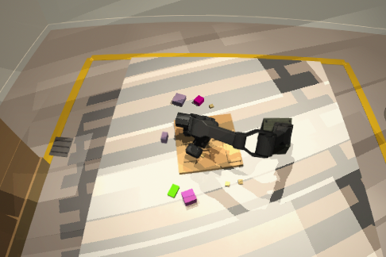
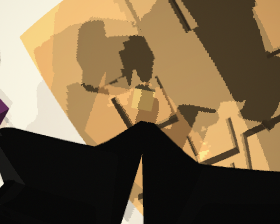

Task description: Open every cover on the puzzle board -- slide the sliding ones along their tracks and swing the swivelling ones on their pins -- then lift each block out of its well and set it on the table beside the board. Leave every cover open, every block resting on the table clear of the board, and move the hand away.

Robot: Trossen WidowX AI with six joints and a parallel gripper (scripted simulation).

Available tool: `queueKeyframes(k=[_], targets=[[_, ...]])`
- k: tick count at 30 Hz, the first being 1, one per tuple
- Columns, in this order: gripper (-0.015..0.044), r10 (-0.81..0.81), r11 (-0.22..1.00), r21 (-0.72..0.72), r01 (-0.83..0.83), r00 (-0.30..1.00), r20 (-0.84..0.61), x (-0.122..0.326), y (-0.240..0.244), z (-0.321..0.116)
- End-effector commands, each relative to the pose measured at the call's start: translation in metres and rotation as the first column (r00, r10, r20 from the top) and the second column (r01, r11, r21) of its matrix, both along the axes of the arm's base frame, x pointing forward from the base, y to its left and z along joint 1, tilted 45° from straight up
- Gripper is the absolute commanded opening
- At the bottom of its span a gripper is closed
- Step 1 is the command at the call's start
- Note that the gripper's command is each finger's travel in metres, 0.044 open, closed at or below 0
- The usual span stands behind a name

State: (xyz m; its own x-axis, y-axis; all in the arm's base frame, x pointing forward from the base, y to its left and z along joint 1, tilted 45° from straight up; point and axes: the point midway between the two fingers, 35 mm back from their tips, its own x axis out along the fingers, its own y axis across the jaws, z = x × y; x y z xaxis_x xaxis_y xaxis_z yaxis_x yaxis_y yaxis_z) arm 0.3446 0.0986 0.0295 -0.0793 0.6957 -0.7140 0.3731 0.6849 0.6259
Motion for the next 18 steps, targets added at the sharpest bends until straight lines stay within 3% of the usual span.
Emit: queueKeyframes(k=[1,18], targets=[[0.0,-0.017,1.0,0.002,0.017,1.0,-0.011,-0.003,0.003,0.003],[0.0,-0.017,1.0,0.005,0.017,1.0,-0.012,-0.005,0.039,-0.031]])
